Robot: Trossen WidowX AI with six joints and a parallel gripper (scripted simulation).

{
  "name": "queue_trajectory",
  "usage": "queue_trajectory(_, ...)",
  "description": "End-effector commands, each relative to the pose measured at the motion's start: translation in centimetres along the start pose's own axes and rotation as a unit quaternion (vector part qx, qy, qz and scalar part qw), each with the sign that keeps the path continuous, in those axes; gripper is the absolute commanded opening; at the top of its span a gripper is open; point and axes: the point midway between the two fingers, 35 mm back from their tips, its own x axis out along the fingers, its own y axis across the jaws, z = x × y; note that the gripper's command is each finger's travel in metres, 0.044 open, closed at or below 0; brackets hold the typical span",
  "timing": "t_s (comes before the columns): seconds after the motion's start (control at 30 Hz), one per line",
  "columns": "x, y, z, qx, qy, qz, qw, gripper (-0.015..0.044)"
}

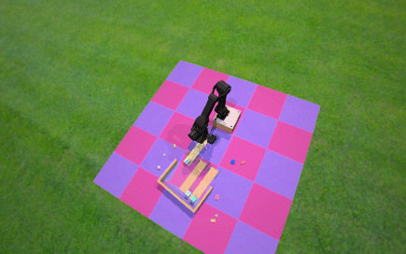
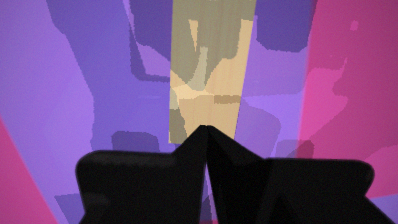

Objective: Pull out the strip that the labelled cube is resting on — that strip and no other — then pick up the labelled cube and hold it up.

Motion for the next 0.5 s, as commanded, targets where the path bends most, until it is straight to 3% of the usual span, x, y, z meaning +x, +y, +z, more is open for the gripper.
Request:
queue_trajectory(0.0,-1.0,0.0,0.1,-0.003,0.004,-0.001,1.000,0.0000)
queue_trajectory(0.17,-1.0,0.0,2.5,0.088,0.003,-0.001,0.996,0.0131)
queue_trajectory(0.47,-1.5,0.1,5.6,0.093,0.002,-0.001,0.996,0.0367)
